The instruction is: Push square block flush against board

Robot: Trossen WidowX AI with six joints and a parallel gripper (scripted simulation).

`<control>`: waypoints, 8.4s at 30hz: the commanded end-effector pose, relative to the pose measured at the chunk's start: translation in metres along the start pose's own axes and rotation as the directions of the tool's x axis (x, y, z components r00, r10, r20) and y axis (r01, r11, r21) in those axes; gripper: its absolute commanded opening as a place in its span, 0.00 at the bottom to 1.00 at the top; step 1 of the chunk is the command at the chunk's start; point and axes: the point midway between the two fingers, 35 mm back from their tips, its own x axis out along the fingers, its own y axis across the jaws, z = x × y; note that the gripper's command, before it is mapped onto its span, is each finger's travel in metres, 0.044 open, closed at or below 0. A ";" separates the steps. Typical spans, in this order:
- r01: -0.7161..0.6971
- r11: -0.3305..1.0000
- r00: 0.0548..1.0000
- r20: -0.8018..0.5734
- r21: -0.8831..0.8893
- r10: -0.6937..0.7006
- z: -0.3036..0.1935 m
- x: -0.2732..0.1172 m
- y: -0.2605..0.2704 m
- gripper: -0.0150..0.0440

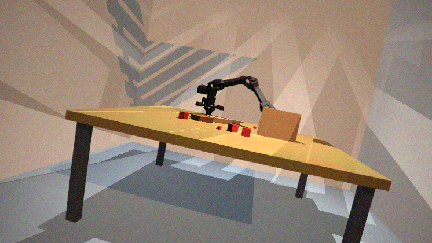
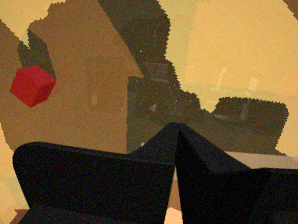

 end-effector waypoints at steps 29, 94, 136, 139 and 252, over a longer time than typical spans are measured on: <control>-0.003 1.000 1.000 -0.006 0.005 0.003 -0.053 0.000 0.001 0.25; -0.018 0.994 1.000 -0.020 -0.111 0.016 -0.084 -0.062 -0.016 0.25; -0.001 0.943 1.000 -0.009 -0.332 -0.002 -0.169 0.000 -0.084 0.25; -0.001 0.943 1.000 -0.009 -0.332 -0.002 -0.164 0.001 -0.083 0.25; -0.001 0.945 1.000 -0.002 -0.327 0.001 -0.032 0.000 -0.036 0.25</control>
